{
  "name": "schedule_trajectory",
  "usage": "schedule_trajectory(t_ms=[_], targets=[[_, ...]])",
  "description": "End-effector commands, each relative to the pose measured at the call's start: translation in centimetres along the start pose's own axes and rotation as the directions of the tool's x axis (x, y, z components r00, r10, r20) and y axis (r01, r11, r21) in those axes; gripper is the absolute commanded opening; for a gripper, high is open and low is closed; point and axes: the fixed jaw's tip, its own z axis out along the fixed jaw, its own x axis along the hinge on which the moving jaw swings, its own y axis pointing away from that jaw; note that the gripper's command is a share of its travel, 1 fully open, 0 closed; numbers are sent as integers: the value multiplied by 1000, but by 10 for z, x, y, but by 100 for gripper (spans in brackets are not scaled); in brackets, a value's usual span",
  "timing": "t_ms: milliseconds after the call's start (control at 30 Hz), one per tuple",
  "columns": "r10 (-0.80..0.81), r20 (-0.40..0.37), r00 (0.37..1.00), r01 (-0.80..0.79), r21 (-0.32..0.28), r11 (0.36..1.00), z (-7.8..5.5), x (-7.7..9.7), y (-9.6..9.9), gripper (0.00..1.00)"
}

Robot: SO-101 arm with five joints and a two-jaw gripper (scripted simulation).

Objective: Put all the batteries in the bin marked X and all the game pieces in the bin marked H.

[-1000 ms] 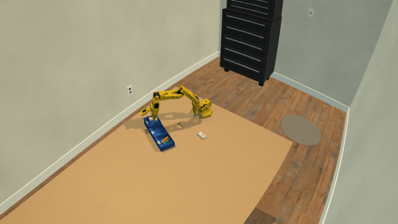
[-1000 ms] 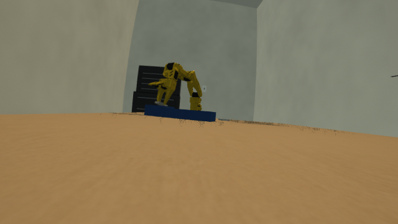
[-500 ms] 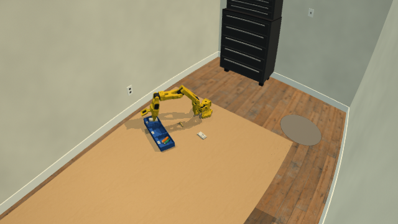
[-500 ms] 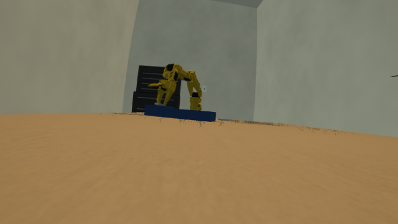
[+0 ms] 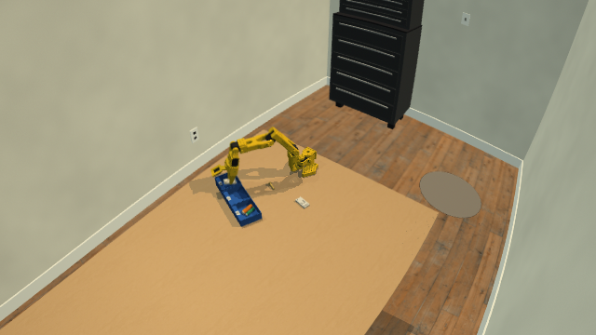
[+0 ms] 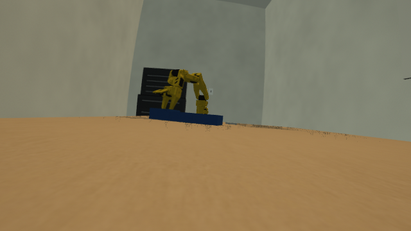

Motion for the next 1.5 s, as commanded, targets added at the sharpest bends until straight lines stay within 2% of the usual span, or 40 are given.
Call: schedule_trajectory(t_ms=[0, 167, 200, 800, 1467], targets=[[3, 97, 995, -3, 0, 1000, -18, -13, -3, 0], [3, 97, 995, -3, 0, 1000, -18, -13, -3, 0], [3, 137, 991, -3, 0, 1000, -25, -16, -3, 0], [3, 137, 991, -3, 0, 1000, -25, -16, -3, 0], [3, 137, 991, -3, 0, 1000, -18, -15, -3, 0]])
